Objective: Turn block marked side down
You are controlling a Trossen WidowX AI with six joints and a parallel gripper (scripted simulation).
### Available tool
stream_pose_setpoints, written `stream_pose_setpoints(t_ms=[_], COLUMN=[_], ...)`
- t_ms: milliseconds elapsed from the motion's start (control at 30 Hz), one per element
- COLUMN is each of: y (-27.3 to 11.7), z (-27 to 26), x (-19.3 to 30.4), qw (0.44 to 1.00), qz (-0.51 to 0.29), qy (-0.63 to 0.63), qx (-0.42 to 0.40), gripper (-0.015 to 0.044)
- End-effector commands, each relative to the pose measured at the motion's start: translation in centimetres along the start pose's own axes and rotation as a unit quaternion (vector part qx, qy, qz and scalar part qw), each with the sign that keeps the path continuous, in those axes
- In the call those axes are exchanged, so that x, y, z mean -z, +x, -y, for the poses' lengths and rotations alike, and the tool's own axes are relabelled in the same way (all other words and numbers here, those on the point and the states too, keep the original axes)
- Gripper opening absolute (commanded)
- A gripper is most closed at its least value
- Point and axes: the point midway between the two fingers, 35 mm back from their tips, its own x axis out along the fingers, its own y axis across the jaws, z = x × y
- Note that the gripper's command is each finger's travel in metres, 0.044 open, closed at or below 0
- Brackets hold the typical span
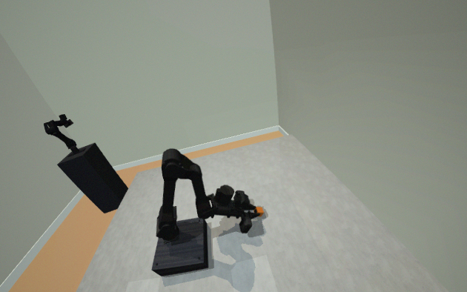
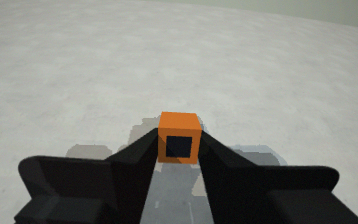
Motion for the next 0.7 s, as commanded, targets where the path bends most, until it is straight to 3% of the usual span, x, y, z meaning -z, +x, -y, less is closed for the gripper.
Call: stream_pose_setpoints(t_ms=[0,500,667], y=[-0.47,-0.59,-0.59], z=[0.17,0.17,0.17], x=[0.31,0.17,0.17], qw=[1.0,1.0,1.0], qz=[0.011,0.02,0.02], qy=[-0.002,-0.002,-0.002], qx=[0.004,0.004,0.004], gripper=[0.0,0.0,0.0131])
